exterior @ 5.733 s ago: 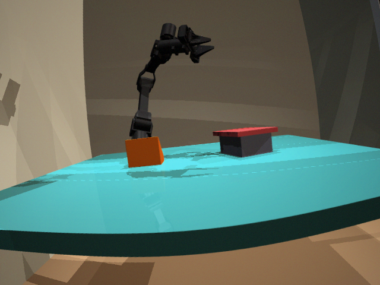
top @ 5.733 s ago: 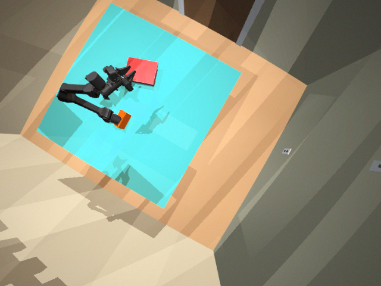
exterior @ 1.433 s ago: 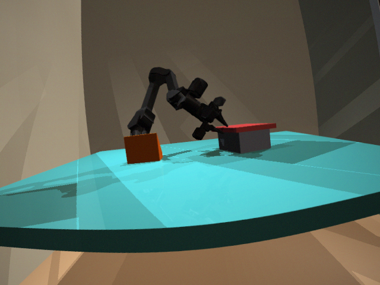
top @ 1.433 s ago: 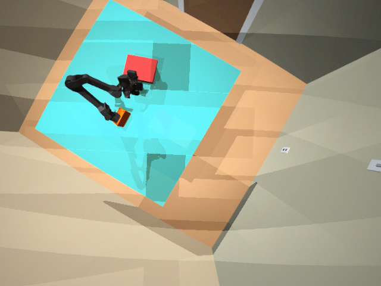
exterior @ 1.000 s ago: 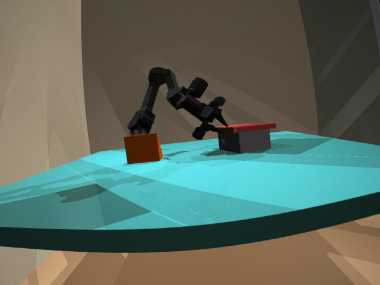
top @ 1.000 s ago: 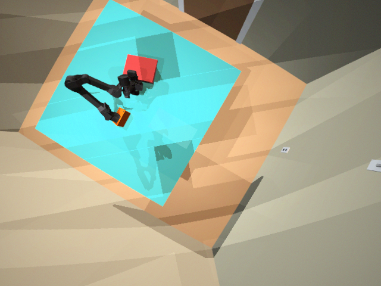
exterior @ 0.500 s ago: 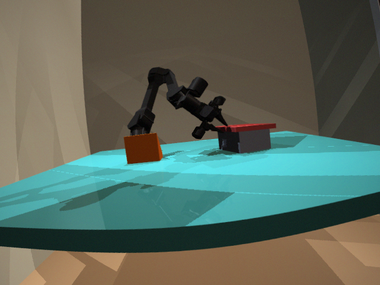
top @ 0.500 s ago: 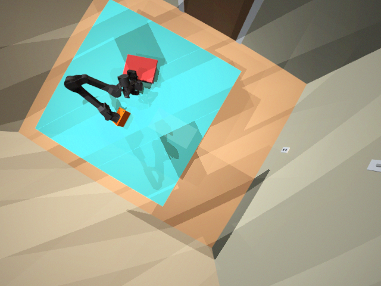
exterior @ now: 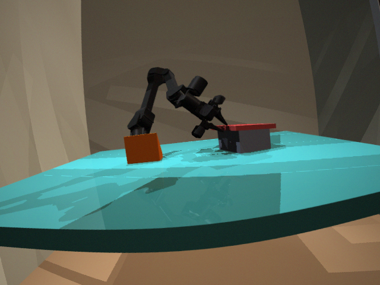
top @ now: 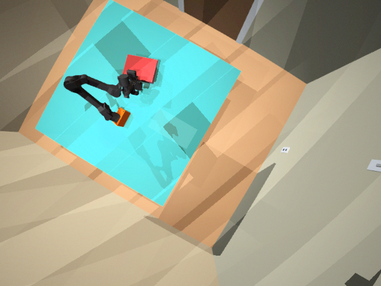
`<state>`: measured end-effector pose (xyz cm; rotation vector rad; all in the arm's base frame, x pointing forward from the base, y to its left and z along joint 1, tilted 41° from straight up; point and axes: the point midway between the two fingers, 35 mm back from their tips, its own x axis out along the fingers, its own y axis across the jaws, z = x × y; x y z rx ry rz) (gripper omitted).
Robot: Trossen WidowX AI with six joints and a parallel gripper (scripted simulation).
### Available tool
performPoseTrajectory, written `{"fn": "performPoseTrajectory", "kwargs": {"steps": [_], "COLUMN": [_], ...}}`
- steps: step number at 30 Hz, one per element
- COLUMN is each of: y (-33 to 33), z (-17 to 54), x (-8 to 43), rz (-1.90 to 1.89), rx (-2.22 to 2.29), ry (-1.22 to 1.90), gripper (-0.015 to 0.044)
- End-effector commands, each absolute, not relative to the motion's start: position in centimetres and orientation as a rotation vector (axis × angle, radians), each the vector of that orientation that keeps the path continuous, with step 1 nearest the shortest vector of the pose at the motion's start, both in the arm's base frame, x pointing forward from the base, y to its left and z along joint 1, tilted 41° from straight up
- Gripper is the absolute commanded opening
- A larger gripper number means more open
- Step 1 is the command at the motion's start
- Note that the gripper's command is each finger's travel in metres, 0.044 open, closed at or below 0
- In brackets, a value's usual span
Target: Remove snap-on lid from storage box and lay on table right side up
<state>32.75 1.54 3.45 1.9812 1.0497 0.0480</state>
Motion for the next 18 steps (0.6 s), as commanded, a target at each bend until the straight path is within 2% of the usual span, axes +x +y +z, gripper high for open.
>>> {"fn": "performPoseTrajectory", "kwargs": {"steps": [1,18], "y": [1.26,1.03], "z": [3.73,3.99], "x": [32.76,32.77], "rz": [0.055,0.055], "rx": [1.981,1.981], "ry": [1.042,1.042], "gripper": [0.0,0.0]}}
